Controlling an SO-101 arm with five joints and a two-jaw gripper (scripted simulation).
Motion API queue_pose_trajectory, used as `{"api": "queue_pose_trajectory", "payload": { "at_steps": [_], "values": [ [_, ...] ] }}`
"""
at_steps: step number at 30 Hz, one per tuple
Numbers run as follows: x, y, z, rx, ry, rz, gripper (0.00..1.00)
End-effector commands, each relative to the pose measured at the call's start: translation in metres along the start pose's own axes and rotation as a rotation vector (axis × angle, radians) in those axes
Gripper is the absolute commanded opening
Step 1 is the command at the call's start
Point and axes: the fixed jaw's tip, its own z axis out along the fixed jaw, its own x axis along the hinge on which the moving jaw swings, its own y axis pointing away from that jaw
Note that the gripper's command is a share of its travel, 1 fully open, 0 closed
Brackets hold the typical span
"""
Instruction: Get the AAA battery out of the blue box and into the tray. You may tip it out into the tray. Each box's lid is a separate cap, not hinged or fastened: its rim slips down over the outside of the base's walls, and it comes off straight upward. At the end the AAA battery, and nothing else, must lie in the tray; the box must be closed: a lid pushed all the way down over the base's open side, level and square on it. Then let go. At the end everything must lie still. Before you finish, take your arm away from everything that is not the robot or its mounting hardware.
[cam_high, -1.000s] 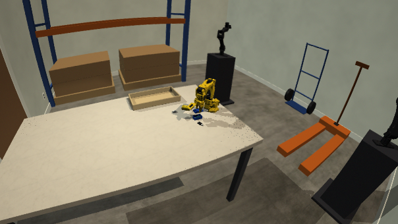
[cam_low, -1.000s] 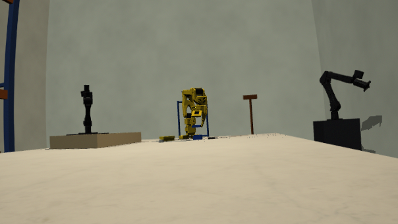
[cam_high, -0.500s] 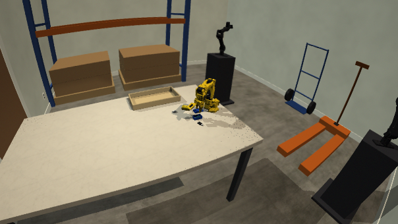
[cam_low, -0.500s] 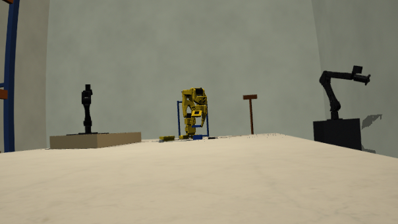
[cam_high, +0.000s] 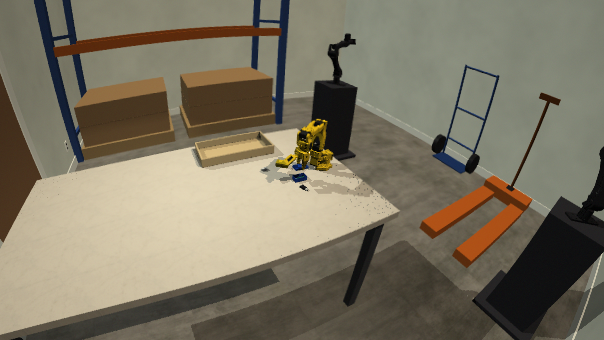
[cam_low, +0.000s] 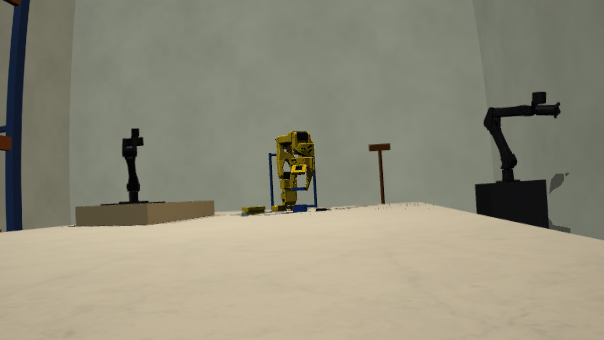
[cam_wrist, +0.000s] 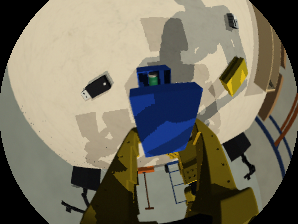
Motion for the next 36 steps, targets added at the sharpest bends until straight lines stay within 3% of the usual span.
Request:
{"api": "queue_pose_trajectory", "payload": {
  "at_steps": [1,36],
  "values": [
    [-0.0045,0.0044,-0.0090,-0.023,-0.035,0.002,0.21],
    [-0.0030,0.0034,-0.0050,-0.023,-0.035,0.002,0.21]
  ]
}}
